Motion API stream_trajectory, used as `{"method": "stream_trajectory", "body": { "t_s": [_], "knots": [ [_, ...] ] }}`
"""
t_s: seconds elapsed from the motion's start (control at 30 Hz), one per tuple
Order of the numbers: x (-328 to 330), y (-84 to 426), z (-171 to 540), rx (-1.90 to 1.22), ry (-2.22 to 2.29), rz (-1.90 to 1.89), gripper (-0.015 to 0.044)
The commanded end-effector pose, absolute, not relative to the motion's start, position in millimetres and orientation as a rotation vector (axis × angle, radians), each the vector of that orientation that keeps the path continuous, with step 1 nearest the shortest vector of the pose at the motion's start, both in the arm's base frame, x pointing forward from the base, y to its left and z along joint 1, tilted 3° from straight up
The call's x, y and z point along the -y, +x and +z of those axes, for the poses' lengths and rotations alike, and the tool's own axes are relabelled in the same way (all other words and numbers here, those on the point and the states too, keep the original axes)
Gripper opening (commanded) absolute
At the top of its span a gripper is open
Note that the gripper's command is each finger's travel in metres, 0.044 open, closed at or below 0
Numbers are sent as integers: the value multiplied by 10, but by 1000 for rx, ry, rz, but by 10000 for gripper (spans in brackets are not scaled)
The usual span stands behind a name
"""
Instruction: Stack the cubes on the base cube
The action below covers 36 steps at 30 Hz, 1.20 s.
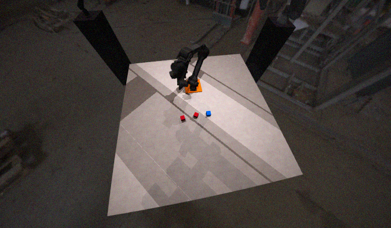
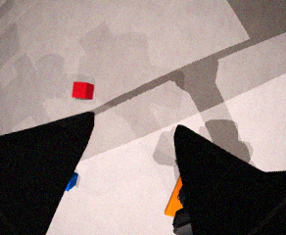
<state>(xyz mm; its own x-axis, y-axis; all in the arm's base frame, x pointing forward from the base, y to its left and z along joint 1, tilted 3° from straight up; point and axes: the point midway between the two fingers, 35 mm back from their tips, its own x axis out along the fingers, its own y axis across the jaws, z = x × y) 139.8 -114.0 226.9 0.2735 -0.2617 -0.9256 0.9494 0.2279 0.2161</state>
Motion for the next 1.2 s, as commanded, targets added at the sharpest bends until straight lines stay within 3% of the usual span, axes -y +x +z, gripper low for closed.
{"method": "stream_trajectory", "body": {
  "t_s": [0.0,0.43,0.87,1.17],
  "knots": [
    [1037,1800,2177,-1174,579,-654,265],
    [634,2443,1910,-1424,-144,74,265],
    [-12,2918,1512,-1382,-826,859,265],
    [-58,2939,1483,-1370,-866,909,265]
  ]
}}
